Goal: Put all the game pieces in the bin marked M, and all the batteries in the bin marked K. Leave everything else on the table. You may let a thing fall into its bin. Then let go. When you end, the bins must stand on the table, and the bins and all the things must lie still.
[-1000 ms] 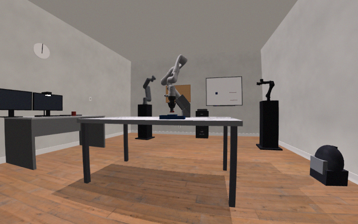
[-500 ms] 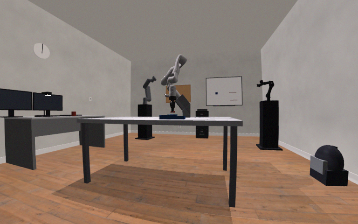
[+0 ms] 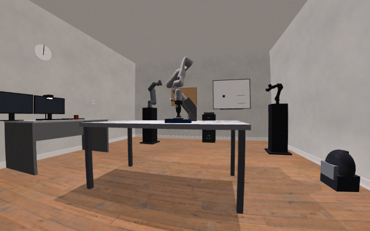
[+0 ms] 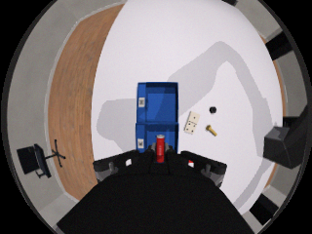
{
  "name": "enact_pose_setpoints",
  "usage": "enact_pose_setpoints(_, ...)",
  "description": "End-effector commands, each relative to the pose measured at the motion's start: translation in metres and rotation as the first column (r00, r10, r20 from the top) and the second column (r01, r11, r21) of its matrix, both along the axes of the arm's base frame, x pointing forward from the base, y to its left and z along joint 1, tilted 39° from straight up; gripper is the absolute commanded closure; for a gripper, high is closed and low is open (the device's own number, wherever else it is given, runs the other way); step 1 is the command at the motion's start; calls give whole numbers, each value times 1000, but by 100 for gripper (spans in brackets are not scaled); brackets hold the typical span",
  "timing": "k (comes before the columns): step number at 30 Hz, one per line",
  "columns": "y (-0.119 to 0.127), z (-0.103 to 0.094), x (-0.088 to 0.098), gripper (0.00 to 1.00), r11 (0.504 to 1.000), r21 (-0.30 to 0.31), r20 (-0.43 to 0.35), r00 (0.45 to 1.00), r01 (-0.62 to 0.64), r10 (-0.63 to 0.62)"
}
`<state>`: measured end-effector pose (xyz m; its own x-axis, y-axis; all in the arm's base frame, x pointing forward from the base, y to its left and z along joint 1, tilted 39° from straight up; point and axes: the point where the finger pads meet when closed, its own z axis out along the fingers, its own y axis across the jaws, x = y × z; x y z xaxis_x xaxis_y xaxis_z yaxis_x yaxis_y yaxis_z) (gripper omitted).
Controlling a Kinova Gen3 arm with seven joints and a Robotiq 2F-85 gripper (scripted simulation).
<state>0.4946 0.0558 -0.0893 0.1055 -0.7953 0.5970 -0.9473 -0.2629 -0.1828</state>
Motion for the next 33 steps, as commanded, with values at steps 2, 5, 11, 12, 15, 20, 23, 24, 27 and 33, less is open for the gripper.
enact_pose_setpoints(2, -4, -8, 6, 91, 1000, 1, 3, 1000, -6, 6)
enact_pose_setpoints(5, -8, -13, 8, 91, 1000, 1, 3, 1000, -6, 6)
enact_pose_setpoints(11, -14, -22, 11, 91, 1000, 1, 3, 1000, -6, 6)
enact_pose_setpoints(12, -14, -22, 11, 91, 1000, 1, 3, 1000, -6, 6)
enact_pose_setpoints(15, -16, -25, 12, 91, 1000, 1, 4, 1000, -5, 5)
enact_pose_setpoints(20, -21, -31, 14, 91, 1000, 1, 4, 1000, -5, 5)
enact_pose_setpoints(23, -22, -29, 15, 91, 1000, 0, 6, 1000, -3, 3)
enact_pose_setpoints(24, -22, -29, 13, 91, 1000, 0, 3, 1000, 1, -1)
enact_pose_setpoints(27, -22, -29, 12, 91, 1000, 0, 3, 1000, 1, -1)
enact_pose_setpoints(33, -22, -29, 12, 91, 1000, 0, 3, 1000, 1, -1)
